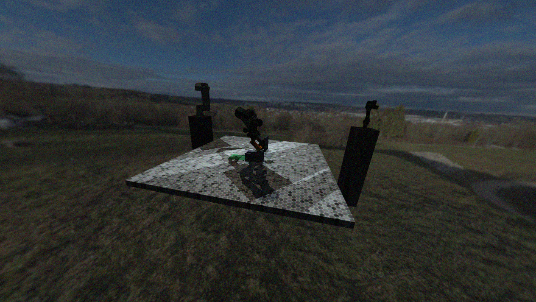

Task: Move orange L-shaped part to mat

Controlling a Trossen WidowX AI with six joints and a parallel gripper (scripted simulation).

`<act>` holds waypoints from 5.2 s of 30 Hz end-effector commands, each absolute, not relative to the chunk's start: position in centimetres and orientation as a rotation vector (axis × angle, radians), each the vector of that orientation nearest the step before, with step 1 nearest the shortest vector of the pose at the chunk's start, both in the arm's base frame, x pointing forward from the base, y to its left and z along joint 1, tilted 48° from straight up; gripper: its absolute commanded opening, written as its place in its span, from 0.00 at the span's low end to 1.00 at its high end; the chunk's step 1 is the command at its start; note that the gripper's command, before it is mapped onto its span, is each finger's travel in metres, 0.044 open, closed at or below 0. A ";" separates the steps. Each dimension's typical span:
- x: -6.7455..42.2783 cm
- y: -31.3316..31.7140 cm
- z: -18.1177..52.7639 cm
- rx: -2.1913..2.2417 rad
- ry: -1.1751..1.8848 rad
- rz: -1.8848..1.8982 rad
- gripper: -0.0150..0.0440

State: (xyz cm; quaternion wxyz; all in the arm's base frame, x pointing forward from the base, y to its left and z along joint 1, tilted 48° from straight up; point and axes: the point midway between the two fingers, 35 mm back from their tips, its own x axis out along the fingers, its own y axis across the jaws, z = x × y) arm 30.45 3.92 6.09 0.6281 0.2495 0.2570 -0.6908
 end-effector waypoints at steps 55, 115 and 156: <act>28.4 -8.5 17.1 0.574 0.584 -1.588 0.25; 27.8 -13.2 12.9 0.573 0.581 -1.588 0.25; 28.7 -7.0 18.4 0.545 0.600 -1.549 0.93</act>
